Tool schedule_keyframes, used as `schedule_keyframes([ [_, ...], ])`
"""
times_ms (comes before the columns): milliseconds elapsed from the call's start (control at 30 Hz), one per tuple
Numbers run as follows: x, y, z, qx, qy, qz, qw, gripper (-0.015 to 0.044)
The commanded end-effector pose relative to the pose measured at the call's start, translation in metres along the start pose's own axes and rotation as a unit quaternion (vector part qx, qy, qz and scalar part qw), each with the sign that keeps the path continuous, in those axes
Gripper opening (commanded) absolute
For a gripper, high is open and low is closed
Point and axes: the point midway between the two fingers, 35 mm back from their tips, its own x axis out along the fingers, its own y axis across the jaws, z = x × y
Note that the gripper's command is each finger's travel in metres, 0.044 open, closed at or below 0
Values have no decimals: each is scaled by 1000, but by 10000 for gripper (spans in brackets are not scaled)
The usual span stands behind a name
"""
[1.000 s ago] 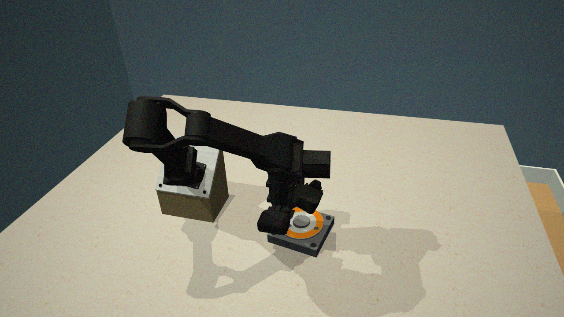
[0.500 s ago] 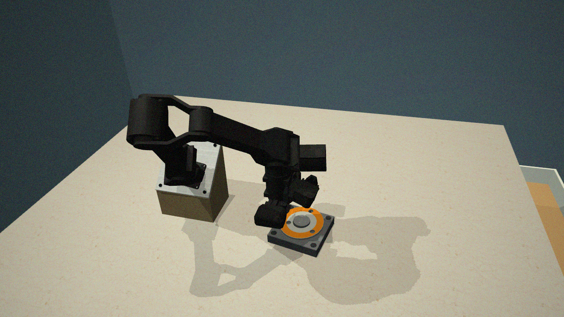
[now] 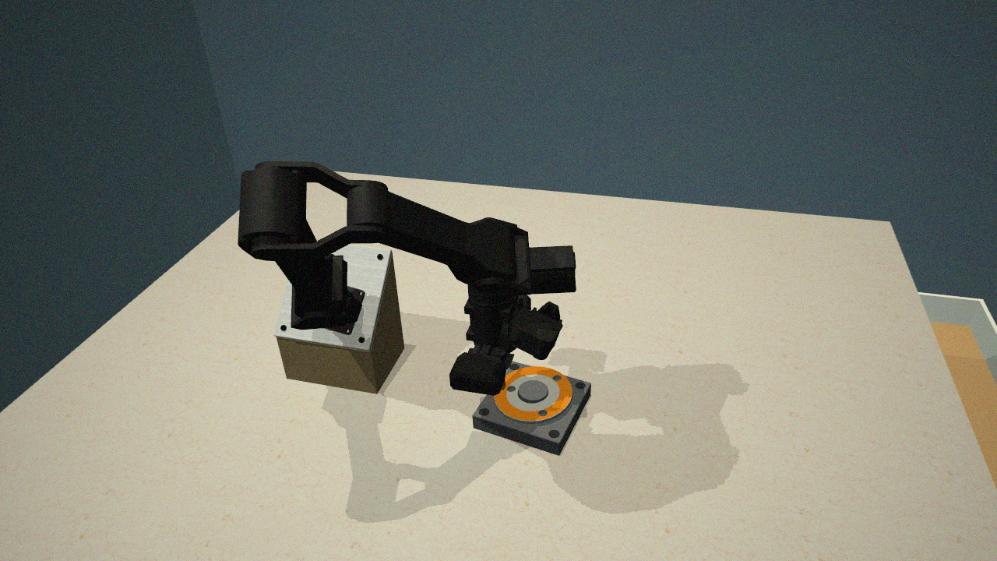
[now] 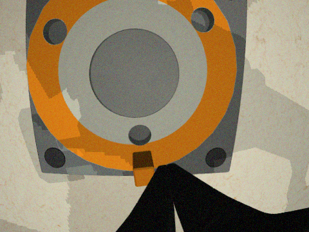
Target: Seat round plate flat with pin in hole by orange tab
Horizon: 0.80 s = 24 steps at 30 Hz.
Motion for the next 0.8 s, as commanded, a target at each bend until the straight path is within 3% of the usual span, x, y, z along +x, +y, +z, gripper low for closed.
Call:
schedule_keyframes([
  [0,1,6,-1,1,2,3,1000,0],
  [767,-2,36,8,1,2,4,1000,0],
])
